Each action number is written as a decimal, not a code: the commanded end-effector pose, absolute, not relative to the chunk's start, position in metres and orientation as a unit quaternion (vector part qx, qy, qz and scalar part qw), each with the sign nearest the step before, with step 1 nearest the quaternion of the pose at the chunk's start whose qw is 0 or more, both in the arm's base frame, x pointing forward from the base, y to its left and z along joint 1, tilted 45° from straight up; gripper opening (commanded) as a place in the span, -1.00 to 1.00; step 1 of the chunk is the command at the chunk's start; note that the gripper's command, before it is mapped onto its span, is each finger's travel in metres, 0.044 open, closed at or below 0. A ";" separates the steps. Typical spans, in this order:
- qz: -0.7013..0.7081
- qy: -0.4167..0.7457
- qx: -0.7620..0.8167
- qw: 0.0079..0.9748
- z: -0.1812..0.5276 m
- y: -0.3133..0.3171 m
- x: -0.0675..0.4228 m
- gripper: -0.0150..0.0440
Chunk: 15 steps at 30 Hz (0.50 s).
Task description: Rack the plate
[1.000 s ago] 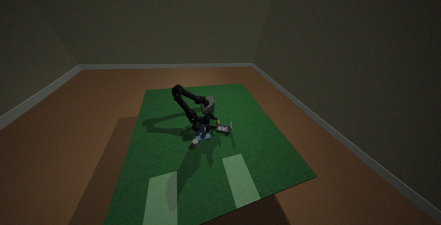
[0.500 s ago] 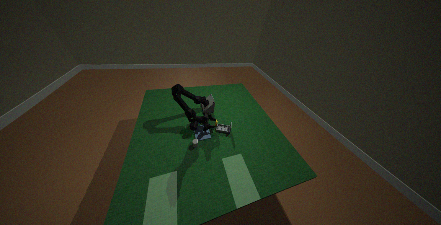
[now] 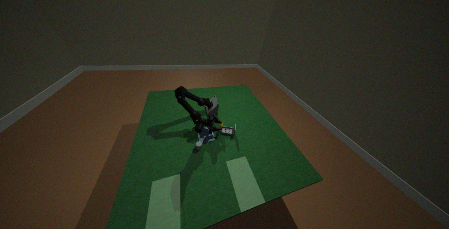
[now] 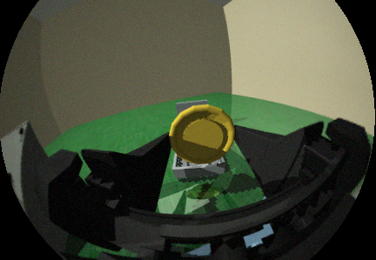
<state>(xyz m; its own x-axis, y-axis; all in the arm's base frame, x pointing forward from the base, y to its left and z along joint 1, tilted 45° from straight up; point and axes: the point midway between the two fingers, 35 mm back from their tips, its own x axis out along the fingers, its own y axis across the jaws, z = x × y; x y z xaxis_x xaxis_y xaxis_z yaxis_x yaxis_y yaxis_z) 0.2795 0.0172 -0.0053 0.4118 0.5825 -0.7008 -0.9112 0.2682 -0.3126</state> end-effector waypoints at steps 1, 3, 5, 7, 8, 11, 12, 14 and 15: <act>0.492 0.233 -0.353 0.761 -0.013 0.024 0.281 -0.49; 0.492 0.232 -0.353 0.761 -0.015 0.025 0.282 -0.49; 0.492 0.232 -0.353 0.761 -0.015 0.025 0.282 -0.49; 0.492 0.232 -0.353 0.761 -0.015 0.025 0.282 -0.49; 0.492 0.232 -0.353 0.761 -0.016 0.026 0.282 -0.49; 0.492 0.229 -0.355 0.761 -0.022 0.032 0.285 -0.49; 0.492 0.228 -0.356 0.761 -0.023 0.034 0.286 -0.49; 0.492 0.228 -0.356 0.761 -0.023 0.034 0.286 -0.49; 0.492 0.228 -0.356 0.761 -0.023 0.034 0.286 -0.49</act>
